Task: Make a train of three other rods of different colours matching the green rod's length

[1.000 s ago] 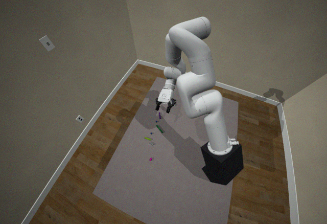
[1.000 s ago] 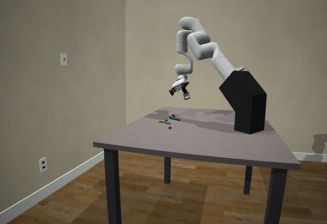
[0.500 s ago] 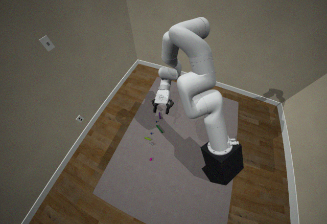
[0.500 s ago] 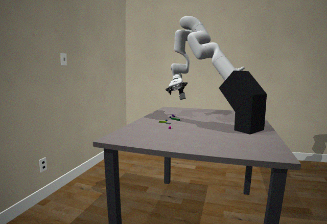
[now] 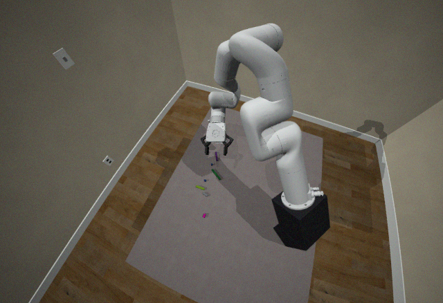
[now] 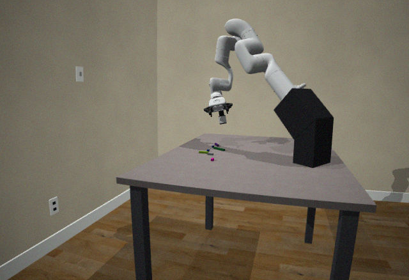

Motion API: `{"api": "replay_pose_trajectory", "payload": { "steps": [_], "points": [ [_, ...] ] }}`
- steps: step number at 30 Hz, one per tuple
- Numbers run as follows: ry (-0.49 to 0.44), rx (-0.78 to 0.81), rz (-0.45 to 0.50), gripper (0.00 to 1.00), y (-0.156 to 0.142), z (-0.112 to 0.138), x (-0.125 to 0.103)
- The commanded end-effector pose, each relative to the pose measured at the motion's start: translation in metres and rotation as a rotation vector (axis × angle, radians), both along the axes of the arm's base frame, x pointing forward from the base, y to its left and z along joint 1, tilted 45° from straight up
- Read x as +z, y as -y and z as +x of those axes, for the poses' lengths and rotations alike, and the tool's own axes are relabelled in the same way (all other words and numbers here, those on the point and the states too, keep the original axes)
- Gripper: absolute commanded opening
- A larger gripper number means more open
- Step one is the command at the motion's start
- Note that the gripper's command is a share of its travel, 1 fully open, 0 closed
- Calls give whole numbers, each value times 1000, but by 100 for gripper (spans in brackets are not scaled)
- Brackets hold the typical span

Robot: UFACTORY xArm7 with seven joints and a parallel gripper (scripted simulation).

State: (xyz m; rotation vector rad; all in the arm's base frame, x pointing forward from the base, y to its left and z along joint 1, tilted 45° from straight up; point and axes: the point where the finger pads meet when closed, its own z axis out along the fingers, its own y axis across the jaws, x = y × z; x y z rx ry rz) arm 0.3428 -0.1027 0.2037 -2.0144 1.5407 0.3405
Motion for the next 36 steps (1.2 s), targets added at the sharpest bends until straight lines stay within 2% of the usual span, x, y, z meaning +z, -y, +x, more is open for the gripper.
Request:
{"api": "replay_pose_trajectory", "payload": {
  "steps": [1, 4, 5, 17, 18, 30, 31, 36],
  "points": [
    [4, 18, -12, 100, -1, 0, 0],
    [4, 18, -12, 100, -1, 0, 0],
    [25, 159, -88, 100, -12, 4, 1],
    [29, 184, -101, 100, -14, 5, 2],
    [53, 326, -174, 100, -24, 10, 4],
    [59, 355, -188, 100, -26, 11, 4],
    [87, 497, -259, 100, -36, 16, 8],
    [93, 529, -275, 100, -39, 18, 9]
  ]
}}
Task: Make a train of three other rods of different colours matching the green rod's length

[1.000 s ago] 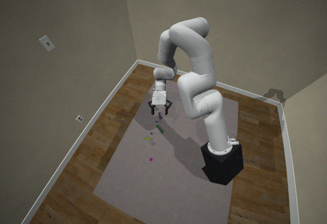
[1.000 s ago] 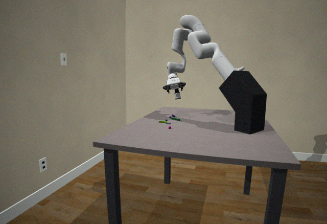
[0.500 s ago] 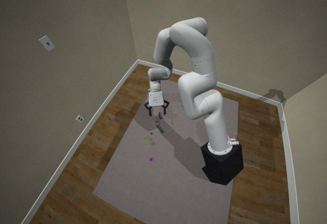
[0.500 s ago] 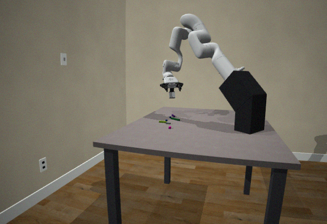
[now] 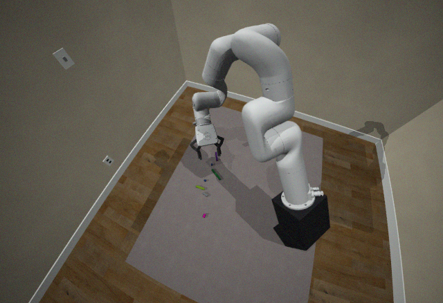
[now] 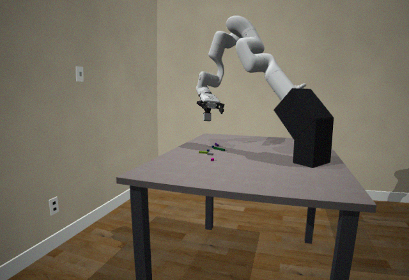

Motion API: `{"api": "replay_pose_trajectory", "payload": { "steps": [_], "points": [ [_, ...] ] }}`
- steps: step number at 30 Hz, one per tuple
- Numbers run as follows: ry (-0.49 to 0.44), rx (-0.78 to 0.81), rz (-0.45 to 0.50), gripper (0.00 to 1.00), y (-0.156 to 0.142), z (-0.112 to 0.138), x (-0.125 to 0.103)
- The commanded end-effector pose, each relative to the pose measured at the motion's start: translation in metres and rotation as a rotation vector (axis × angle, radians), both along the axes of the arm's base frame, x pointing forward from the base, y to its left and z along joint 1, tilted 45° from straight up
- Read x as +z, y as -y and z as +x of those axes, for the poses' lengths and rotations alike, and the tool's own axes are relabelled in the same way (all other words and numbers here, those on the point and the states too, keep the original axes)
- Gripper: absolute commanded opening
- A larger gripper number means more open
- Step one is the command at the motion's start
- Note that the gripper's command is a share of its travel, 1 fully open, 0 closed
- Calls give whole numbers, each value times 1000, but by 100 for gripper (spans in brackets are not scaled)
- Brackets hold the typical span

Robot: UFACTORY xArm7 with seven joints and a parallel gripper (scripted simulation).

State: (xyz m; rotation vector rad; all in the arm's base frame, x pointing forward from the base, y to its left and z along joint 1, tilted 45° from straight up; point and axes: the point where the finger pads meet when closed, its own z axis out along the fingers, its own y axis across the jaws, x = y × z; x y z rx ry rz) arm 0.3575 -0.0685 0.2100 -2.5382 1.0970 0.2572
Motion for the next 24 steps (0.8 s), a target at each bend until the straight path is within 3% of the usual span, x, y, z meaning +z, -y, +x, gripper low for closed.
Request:
{"api": "replay_pose_trajectory", "payload": {
  "steps": [1, 8, 9, 12, 23, 24],
  "points": [
    [15, 67, -35, 100, -4, 3, 2],
    [15, 67, -35, 100, -4, 3, 2],
    [45, 212, -103, 100, -15, 9, 7],
    [51, 240, -116, 100, -17, 11, 8],
    [52, 246, -119, 100, -18, 11, 8],
    [85, 391, -187, 100, -29, 19, 15]
  ]
}}
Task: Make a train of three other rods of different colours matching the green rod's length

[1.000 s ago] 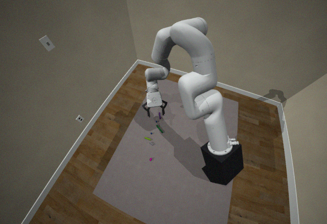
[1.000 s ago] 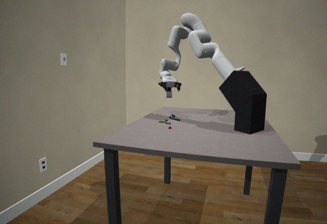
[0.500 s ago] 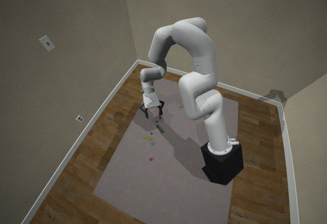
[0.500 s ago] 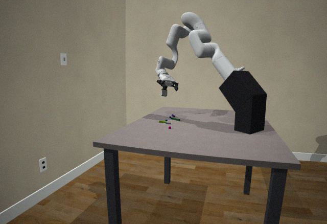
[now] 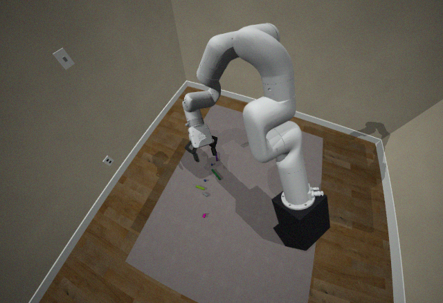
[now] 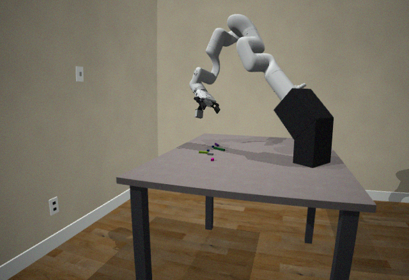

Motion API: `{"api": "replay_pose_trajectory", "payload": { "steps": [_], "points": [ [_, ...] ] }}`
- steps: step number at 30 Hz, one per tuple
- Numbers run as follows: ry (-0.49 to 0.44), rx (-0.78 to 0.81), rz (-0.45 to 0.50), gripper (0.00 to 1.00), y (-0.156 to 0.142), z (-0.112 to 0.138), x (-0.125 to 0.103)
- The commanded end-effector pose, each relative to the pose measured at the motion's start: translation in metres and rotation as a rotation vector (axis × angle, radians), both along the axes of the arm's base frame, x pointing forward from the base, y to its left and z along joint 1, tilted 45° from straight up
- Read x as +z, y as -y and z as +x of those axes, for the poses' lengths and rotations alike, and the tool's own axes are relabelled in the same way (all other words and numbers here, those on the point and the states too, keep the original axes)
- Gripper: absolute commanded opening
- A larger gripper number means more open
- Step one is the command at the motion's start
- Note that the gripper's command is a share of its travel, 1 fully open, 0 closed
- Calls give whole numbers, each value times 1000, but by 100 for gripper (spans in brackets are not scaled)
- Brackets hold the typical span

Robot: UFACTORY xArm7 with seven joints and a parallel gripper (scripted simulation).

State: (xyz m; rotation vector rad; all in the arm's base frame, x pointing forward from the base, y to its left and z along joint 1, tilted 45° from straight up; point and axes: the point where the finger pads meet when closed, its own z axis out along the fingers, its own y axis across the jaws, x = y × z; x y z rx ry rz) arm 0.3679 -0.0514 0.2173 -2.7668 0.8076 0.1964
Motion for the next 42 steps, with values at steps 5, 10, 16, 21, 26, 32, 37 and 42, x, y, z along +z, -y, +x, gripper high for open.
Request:
{"api": "replay_pose_trajectory", "payload": {
  "steps": [5, 10, 16, 21, 26, 32, 37, 42],
  "points": [
    [43, 185, -86, 100, -15, 10, 9],
    [43, 185, -86, 100, -15, 10, 9],
    [43, 185, -86, 100, -15, 10, 9],
    [87, 367, -168, 100, -31, 20, 19],
    [87, 367, -168, 100, -31, 20, 19],
    [87, 367, -168, 100, -31, 20, 19],
    [131, 540, -245, 100, -49, 31, 31],
    [133, 549, -250, 100, -50, 31, 32]
  ]
}}
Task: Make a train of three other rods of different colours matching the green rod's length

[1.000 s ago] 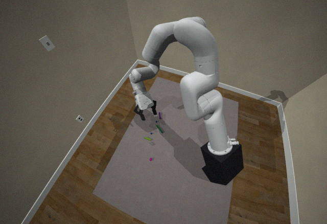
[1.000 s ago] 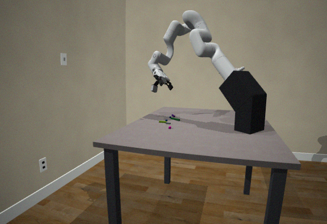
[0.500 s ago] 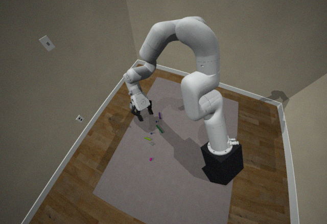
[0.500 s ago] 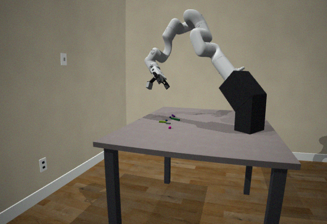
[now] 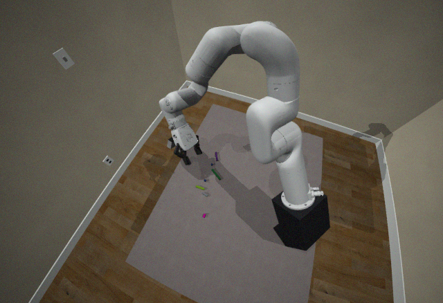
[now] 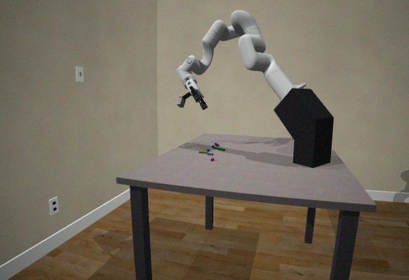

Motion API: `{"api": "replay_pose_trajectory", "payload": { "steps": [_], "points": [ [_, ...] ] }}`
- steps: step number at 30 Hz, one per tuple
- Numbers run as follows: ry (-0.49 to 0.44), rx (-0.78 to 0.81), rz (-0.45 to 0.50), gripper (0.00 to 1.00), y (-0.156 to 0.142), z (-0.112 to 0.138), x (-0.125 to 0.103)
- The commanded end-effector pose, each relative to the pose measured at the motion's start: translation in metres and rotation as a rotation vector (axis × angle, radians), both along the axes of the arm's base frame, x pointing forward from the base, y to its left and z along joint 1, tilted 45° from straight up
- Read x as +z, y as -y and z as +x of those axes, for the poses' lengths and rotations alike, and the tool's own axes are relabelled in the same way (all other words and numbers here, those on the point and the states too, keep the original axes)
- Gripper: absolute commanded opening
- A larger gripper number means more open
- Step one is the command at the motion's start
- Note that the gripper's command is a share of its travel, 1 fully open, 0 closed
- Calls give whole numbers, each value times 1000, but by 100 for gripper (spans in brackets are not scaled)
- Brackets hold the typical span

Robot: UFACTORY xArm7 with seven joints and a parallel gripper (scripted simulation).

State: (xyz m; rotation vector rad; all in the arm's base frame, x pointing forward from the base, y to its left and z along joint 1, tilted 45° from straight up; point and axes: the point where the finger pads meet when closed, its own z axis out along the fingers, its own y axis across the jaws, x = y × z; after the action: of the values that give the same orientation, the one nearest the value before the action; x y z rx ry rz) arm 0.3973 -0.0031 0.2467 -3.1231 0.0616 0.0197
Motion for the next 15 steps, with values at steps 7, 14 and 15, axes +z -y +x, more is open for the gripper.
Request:
{"api": "replay_pose_trajectory", "payload": {
  "steps": [7, 14, 15],
  "points": [
    [9, 25, -11, 100, -2, 2, 2],
    [-16, 221, -158, 100, 23, 4, -19],
    [-17, 224, -160, 100, 23, 5, -19]
  ]
}}
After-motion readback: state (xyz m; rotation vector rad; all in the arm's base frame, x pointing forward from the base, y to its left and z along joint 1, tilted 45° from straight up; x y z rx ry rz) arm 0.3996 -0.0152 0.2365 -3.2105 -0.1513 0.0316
